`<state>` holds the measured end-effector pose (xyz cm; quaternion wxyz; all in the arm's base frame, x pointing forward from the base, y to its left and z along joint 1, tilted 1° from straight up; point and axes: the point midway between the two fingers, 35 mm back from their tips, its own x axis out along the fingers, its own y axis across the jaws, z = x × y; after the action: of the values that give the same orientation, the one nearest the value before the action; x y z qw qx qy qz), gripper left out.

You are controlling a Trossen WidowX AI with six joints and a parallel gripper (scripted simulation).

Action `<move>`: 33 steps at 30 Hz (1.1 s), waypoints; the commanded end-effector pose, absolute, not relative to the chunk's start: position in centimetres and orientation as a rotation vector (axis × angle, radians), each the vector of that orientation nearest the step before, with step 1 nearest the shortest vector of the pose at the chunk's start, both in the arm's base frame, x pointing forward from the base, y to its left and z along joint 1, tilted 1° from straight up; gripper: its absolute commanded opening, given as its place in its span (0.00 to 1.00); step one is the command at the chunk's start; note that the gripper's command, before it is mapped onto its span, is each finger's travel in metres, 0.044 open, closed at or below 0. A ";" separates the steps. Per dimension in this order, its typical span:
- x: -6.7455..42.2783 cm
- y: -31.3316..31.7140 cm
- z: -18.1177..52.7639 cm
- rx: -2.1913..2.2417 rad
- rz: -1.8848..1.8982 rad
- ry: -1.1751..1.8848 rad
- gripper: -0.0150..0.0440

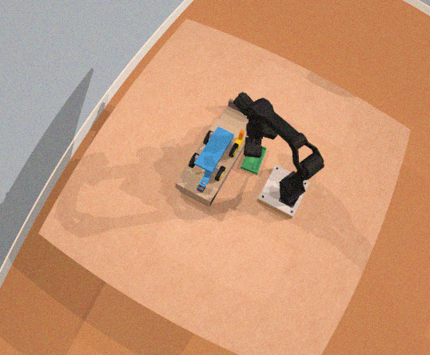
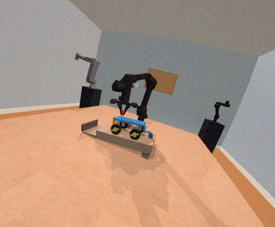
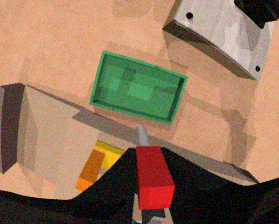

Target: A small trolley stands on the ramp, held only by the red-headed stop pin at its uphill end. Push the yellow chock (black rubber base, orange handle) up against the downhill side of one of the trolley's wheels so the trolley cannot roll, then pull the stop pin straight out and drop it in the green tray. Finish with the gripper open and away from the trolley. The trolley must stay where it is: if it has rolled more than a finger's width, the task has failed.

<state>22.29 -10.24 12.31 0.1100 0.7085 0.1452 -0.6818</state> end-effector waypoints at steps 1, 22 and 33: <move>22.2 -10.1 12.3 2.125 -2.059 0.311 0.25; 20.1 -10.0 10.5 2.196 -2.142 0.112 0.25; 20.0 -10.3 9.0 2.148 -2.091 0.002 0.25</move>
<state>20.03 -10.25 9.60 0.0595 0.7157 0.0141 -0.6957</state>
